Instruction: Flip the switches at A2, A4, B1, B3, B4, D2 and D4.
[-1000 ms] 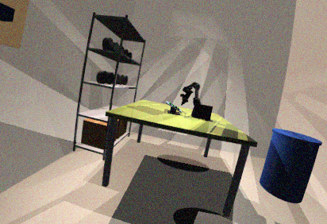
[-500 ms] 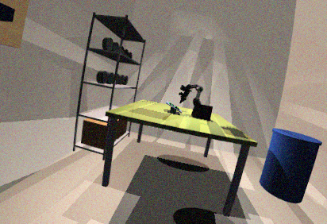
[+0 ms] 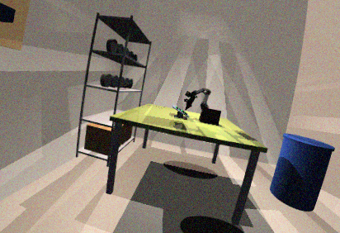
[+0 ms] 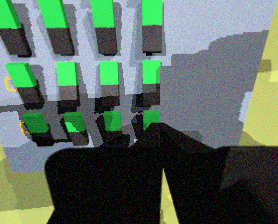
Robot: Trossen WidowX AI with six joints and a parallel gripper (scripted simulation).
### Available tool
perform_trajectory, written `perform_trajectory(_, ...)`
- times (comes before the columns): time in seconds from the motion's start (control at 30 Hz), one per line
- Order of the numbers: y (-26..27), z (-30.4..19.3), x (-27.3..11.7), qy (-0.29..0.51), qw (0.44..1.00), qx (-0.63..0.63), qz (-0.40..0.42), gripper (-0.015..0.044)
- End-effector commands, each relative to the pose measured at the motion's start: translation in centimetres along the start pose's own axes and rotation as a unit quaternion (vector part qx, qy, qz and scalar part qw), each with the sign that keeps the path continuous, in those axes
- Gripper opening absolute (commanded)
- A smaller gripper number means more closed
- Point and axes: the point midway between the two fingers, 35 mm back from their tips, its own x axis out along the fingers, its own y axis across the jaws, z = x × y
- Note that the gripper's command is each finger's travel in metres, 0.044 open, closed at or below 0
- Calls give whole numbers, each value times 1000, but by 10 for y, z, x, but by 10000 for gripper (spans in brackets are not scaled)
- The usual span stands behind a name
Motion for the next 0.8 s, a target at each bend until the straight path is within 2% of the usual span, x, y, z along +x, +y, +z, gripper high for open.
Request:
perform_trajectory(0.0,2,-3,5,5,1000,-6,2,0)
perform_trajectory(0.77,2,-2,17,5,1000,-6,2,0)
